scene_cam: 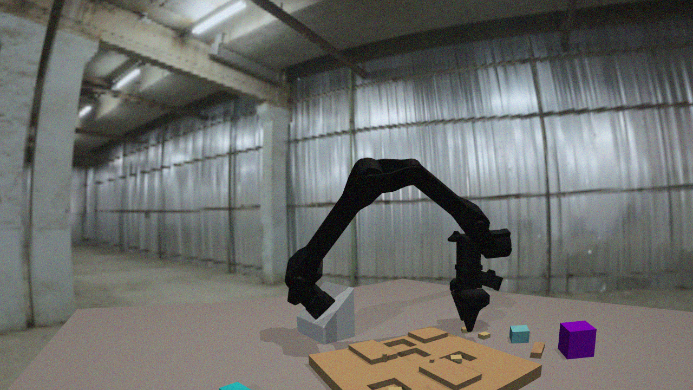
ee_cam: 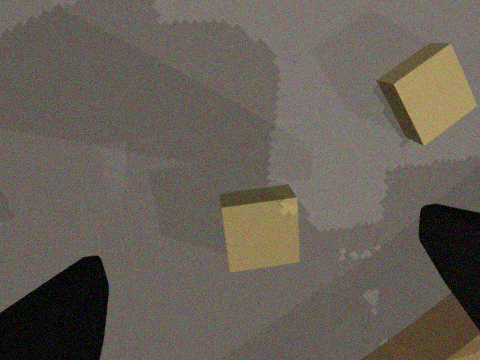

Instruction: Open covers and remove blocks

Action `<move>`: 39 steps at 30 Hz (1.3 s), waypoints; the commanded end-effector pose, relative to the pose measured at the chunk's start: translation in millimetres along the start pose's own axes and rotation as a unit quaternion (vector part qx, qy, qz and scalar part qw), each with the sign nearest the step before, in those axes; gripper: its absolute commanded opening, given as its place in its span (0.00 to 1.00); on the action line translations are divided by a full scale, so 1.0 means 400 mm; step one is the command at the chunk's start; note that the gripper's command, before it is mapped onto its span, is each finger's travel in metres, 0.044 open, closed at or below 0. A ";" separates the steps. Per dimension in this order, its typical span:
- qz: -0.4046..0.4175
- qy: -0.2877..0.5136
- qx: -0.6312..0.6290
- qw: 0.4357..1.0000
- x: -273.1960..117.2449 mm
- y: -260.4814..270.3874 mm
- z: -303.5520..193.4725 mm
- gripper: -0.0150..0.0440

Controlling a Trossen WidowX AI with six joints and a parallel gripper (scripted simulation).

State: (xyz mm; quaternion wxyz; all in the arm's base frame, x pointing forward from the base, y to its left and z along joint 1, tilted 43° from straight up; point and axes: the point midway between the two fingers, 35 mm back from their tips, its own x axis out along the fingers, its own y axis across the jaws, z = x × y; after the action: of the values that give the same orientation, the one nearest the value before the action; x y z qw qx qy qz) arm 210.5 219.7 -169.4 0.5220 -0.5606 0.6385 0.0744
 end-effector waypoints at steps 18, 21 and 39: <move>0.002 -0.002 0.001 1.000 -0.166 0.001 -0.002 1.00; 0.002 -0.003 0.000 1.000 -0.168 -0.008 -0.002 0.91; 0.013 -0.016 -0.019 1.000 -0.198 -0.257 -0.039 0.25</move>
State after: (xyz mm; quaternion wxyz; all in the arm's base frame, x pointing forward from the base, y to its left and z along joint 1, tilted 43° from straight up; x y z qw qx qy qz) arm 256.0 236.7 -66.7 0.5257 -0.5571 0.6351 0.1000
